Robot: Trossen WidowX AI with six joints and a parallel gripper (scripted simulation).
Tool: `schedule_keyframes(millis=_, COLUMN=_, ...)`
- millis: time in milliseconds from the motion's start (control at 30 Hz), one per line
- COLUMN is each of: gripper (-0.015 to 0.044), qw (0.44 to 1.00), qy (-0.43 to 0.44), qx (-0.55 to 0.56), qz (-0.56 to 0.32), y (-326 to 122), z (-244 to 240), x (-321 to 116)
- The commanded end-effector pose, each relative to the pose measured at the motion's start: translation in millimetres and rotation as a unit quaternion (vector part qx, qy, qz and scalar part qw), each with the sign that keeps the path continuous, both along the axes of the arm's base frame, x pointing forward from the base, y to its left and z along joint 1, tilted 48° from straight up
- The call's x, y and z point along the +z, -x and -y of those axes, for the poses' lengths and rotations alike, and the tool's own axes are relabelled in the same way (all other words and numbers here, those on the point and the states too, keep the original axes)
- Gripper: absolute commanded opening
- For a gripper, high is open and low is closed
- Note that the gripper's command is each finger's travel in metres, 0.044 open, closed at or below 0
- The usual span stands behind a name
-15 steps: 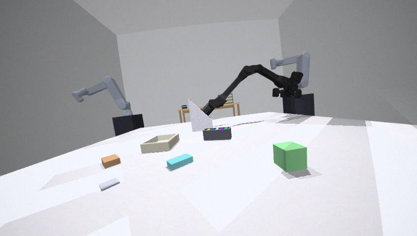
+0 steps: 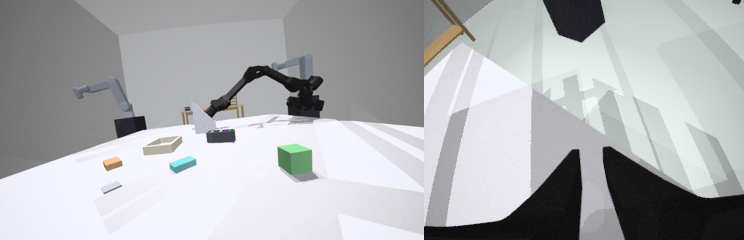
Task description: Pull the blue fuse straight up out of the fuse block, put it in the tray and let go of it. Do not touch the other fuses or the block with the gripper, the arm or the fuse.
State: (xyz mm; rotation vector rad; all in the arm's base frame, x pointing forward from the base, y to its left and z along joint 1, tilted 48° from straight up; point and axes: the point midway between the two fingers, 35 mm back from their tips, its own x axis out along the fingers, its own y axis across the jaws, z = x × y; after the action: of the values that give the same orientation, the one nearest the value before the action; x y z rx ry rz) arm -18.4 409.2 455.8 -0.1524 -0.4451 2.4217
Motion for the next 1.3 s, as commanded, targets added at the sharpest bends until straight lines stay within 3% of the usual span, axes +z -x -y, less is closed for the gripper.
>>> schedule_keyframes(millis=0, gripper=0.0064, qw=0.996, qy=0.044, qx=-0.070, qz=-0.017, y=-50, z=-8, x=-22)
schedule_keyframes(millis=267, gripper=0.0064, qw=0.962, qy=0.148, qx=-0.220, qz=-0.069, y=-165, z=0, x=-86)
schedule_keyframes(millis=600, gripper=0.0064, qw=0.865, qy=0.288, qx=-0.372, qz=-0.174, y=-286, z=57, x=-182)
schedule_keyframes(millis=933, gripper=0.0064, qw=0.681, qy=0.432, qx=-0.485, qz=-0.337, y=-362, z=169, x=-297)
schedule_keyframes(millis=1267, gripper=0.0064, qw=0.427, qy=0.529, qx=-0.513, qz=-0.523, y=-350, z=303, x=-391)
